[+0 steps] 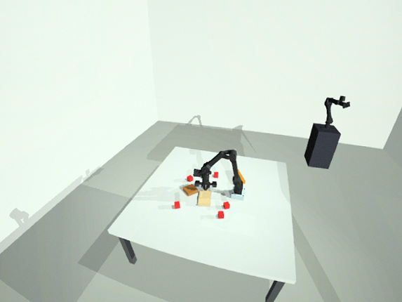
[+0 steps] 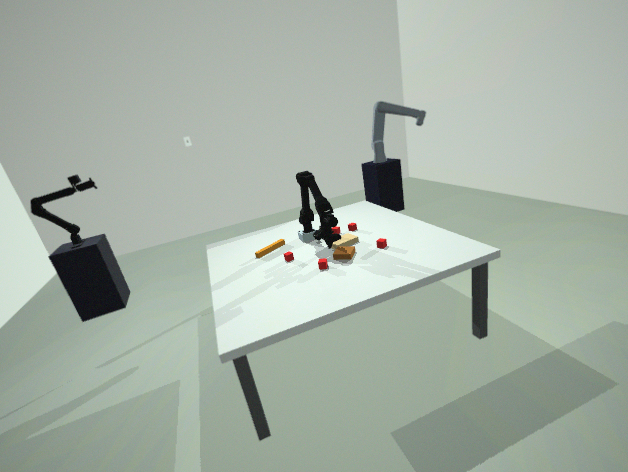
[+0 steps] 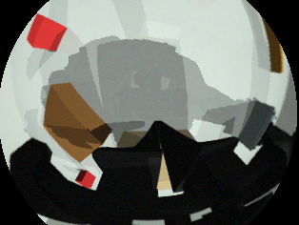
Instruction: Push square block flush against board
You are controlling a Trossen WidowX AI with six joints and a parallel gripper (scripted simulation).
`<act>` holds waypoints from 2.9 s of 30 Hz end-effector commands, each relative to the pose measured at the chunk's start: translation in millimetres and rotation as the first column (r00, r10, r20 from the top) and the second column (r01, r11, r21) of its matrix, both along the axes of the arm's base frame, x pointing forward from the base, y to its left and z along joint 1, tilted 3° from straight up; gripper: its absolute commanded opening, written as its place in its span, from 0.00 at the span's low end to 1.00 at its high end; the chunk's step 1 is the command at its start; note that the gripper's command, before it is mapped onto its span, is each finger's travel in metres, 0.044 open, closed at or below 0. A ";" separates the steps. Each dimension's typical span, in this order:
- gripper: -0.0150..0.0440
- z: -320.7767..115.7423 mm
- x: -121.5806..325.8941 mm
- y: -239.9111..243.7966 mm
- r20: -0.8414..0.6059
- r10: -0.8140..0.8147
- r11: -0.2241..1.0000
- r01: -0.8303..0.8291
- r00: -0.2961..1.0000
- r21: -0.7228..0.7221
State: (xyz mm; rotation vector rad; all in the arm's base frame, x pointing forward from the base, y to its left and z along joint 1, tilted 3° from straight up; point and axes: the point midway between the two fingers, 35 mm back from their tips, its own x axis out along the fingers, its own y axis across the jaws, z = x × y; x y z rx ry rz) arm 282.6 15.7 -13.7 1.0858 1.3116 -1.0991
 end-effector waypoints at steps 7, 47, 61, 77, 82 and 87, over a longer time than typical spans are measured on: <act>0.25 0.0 -0.4 1.1 -0.001 -0.005 1.000 0.005 1.000 0.005; 0.25 -0.3 4.0 -20.1 0.000 -0.005 1.000 0.005 1.000 0.003; 0.25 -0.7 6.9 -42.9 0.000 -0.005 1.000 0.005 1.000 0.001; 0.25 55.8 2.5 -34.2 0.002 0.113 0.994 -0.113 0.994 0.004; 0.25 57.2 -6.2 -25.3 0.006 0.280 0.960 -0.280 0.960 0.009; 0.25 58.3 -15.3 -16.9 0.010 0.439 0.898 -0.439 0.898 0.013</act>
